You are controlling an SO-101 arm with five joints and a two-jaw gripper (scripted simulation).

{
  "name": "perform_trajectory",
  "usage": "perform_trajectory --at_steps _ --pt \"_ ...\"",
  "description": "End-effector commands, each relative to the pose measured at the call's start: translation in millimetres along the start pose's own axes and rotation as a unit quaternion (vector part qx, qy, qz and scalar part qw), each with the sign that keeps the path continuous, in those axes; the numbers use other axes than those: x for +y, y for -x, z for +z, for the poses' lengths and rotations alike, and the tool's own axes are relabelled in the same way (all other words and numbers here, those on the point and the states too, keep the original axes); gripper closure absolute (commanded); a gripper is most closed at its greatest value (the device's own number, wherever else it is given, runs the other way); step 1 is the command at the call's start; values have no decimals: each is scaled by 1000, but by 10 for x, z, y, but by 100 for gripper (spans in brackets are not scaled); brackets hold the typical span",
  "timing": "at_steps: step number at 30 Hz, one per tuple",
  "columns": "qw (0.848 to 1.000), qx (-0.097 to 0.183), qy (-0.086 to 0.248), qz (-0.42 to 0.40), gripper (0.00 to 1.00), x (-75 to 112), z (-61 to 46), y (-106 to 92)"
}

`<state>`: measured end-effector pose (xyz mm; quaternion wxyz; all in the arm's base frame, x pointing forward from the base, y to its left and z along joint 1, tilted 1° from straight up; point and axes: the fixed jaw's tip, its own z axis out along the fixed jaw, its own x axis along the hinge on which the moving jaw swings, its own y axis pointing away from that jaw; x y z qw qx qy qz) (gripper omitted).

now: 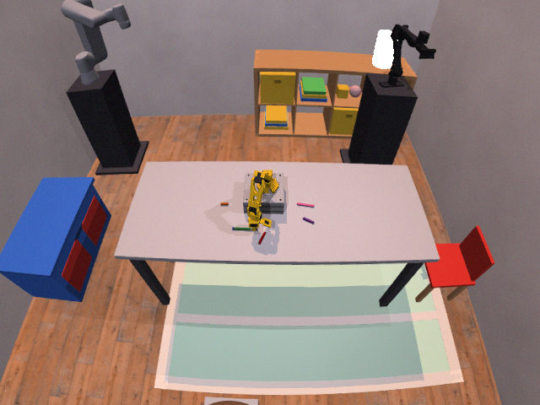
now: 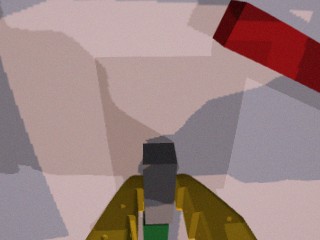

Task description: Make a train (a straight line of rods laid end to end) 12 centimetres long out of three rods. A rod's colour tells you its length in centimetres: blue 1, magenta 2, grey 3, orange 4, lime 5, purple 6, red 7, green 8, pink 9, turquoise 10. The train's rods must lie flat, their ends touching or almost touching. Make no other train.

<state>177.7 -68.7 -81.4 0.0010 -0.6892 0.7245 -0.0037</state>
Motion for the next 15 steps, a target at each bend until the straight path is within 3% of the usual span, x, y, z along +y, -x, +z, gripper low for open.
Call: perform_trajectory --at_steps 1,15 --pt "1000 -1 0 0 100 1 13 -13" --pt "1000 -1 2 1 100 12 11 -28"
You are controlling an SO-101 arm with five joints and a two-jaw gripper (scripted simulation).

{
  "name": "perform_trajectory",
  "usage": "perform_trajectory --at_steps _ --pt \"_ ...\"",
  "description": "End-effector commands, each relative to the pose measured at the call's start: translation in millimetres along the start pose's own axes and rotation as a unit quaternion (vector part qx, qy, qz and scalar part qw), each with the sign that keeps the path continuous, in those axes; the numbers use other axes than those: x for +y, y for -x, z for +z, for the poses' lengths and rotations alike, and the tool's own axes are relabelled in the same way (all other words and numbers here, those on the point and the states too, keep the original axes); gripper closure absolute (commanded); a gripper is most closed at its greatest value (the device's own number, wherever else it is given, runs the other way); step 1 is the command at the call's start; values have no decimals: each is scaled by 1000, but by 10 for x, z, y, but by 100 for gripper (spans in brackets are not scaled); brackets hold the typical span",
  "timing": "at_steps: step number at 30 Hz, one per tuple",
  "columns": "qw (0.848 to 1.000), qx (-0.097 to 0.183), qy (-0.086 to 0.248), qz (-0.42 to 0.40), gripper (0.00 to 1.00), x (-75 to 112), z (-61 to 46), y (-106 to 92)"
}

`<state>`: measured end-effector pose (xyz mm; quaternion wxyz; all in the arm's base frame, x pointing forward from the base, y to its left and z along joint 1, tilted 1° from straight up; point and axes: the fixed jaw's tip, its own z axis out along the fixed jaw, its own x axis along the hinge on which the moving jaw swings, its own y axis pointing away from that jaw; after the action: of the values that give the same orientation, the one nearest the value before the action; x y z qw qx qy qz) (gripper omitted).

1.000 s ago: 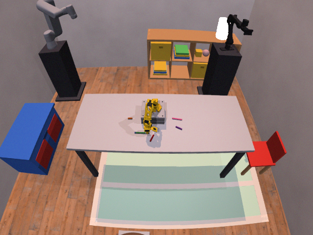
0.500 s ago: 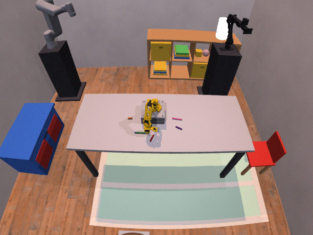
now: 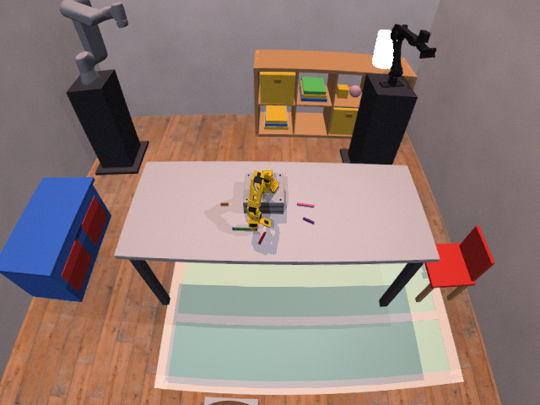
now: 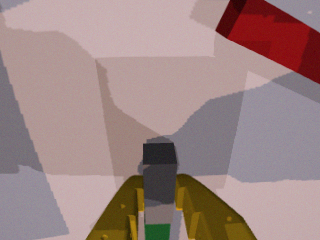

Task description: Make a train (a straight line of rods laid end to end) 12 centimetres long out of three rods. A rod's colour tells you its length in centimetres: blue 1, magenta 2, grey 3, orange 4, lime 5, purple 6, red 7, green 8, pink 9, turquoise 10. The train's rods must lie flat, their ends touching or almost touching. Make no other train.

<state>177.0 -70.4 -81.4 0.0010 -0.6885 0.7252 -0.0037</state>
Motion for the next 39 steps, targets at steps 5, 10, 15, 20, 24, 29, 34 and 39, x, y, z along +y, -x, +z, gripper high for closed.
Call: perform_trajectory --at_steps 5,10,15,20,24,29,34,39 --pt "1000 -1 2 0 100 6 11 -11" --pt "1000 -1 2 0 100 6 11 -11" --pt "1000 -1 2 0 99 6 11 -11" --pt "1000 -1 2 0 97 6 11 -11" --pt "1000 -1 2 0 95 6 11 -11" --pt "1000 -1 2 0 94 6 11 -11" --pt "1000 -1 2 0 94 6 11 -11" --pt "1000 -1 2 0 92 6 11 -11"
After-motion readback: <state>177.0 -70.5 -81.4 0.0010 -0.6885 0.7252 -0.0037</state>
